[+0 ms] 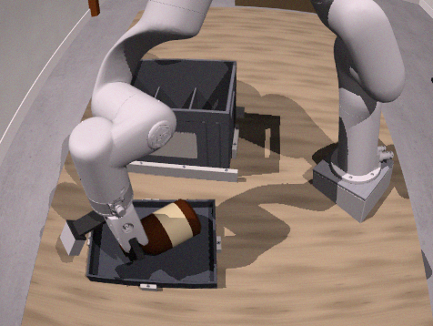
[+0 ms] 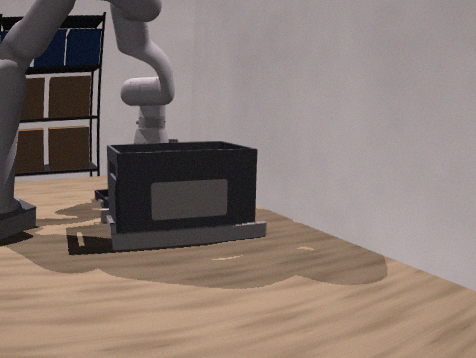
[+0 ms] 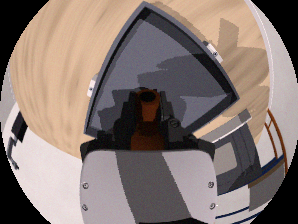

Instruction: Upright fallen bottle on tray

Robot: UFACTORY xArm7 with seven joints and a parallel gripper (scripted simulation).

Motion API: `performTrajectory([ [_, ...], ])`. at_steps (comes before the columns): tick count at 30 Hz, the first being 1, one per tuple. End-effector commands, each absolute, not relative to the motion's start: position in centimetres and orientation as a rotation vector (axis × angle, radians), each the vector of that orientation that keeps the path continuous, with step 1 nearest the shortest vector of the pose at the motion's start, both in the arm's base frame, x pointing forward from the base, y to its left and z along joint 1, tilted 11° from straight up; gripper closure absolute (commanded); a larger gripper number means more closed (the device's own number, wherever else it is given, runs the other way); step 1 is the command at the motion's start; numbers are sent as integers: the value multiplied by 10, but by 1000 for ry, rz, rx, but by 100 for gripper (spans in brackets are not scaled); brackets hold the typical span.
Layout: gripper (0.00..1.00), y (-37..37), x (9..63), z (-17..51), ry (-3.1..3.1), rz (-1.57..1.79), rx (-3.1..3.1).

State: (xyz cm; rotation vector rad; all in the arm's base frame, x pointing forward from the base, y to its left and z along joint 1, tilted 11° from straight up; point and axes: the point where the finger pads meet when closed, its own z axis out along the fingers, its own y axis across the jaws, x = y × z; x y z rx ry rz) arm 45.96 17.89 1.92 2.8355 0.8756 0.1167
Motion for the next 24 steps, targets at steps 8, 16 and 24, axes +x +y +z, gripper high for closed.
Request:
performTrajectory([
  [8, 100, 180, 461, 21, 877, 123, 2836],
  [16, 100, 180, 460, 23, 877, 123, 2836],
  [24, 100, 181, 460, 25, 877, 123, 2836],
])
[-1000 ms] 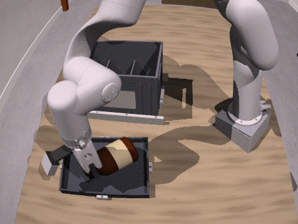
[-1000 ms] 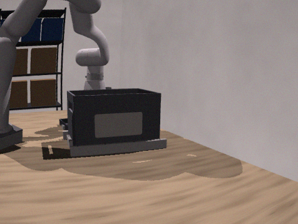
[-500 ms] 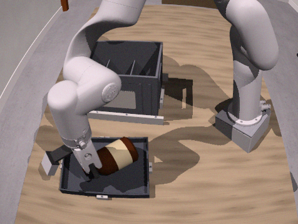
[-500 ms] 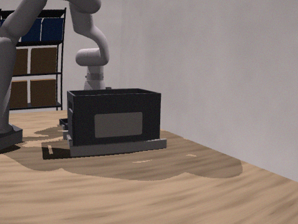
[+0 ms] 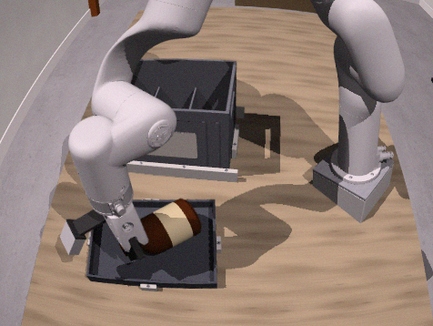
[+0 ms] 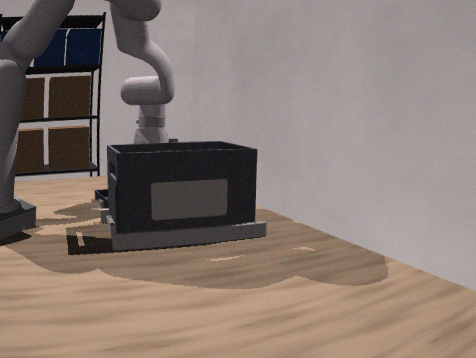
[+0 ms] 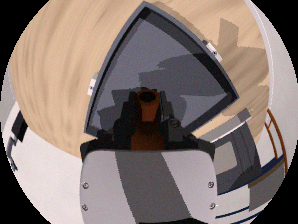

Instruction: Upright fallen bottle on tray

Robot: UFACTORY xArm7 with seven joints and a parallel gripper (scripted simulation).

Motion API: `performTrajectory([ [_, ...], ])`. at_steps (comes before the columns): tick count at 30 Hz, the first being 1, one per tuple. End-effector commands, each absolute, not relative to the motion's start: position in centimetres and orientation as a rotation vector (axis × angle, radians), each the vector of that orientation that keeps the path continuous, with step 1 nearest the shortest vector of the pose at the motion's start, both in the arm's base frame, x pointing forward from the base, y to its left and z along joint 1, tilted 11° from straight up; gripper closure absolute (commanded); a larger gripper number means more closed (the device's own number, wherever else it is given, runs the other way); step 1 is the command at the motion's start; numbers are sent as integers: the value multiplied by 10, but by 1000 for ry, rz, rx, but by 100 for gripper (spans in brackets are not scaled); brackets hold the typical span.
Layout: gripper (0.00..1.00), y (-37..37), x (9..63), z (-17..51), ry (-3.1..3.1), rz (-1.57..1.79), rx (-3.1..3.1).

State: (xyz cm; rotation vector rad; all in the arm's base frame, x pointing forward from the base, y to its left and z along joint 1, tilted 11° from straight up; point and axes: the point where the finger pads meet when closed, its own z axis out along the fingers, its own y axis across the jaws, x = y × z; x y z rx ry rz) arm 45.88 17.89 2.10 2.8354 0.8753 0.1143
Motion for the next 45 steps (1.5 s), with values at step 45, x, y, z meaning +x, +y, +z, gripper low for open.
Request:
performTrajectory([
  [45, 100, 187, 454, 71, 877, 123, 2836],
])
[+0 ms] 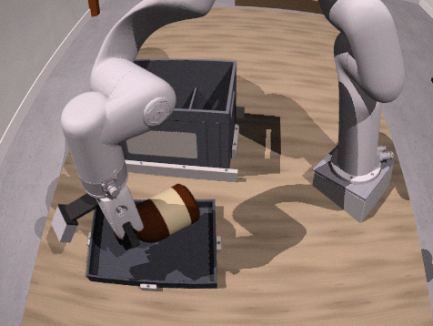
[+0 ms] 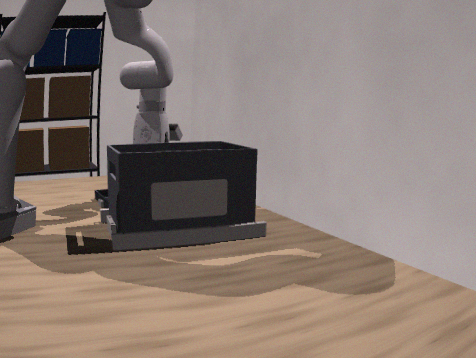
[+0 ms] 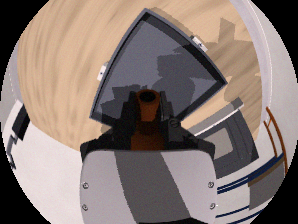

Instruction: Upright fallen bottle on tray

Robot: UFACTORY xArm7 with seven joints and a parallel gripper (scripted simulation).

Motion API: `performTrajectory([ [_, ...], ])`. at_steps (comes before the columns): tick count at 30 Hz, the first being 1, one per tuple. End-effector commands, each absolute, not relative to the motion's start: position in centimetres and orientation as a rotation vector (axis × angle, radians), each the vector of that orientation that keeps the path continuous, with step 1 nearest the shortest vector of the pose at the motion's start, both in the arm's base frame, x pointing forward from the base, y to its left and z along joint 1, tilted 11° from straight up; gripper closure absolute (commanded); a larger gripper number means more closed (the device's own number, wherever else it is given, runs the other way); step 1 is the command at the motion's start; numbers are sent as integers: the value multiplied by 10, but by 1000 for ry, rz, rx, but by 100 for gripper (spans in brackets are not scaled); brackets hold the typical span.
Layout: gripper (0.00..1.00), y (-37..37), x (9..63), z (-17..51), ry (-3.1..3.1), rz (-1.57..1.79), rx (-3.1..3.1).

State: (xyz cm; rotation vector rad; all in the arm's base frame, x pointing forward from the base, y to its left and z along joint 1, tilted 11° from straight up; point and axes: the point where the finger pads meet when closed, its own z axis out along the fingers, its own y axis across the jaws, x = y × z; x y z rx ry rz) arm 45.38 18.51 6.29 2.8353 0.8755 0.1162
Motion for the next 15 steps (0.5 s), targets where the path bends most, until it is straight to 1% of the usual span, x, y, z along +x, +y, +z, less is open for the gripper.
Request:
performTrajectory([
  [1, 100, 187, 454, 71, 877, 123, 2836],
  [15, 100, 191, 451, 98, 877, 123, 2836],
])
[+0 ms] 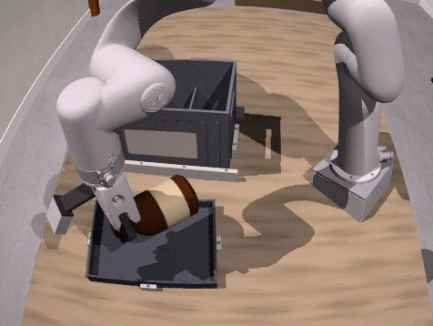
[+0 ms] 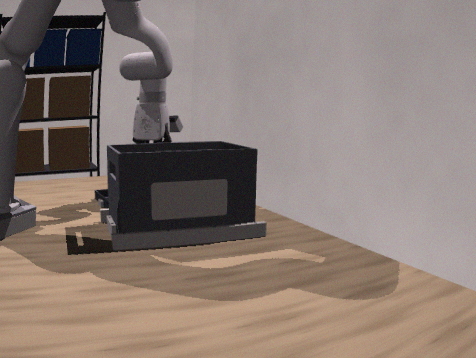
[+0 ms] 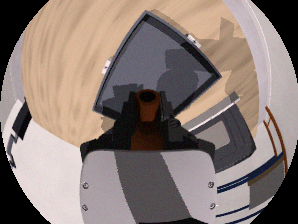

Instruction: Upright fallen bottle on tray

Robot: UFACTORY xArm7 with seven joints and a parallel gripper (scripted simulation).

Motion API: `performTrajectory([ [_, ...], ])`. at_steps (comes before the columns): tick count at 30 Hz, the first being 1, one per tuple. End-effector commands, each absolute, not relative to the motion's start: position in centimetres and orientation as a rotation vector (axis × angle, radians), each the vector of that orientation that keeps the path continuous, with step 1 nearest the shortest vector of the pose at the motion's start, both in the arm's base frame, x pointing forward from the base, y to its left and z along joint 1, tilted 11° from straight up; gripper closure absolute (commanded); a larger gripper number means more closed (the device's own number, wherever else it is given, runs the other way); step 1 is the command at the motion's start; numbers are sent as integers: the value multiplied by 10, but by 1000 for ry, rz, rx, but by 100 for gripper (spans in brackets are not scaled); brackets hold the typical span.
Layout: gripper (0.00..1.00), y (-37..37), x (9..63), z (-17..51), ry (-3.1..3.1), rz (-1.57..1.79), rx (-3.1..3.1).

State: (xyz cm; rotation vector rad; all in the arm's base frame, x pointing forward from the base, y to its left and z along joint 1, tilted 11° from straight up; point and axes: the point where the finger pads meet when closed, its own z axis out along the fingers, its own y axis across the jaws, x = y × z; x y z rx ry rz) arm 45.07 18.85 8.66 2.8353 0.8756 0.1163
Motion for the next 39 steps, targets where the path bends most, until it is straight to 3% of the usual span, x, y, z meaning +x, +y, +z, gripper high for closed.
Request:
performTrajectory([
  [1, 100, 191, 450, 100, 877, 123, 2836],
  [39, 100, 199, 443, 152, 877, 123, 2836],
])
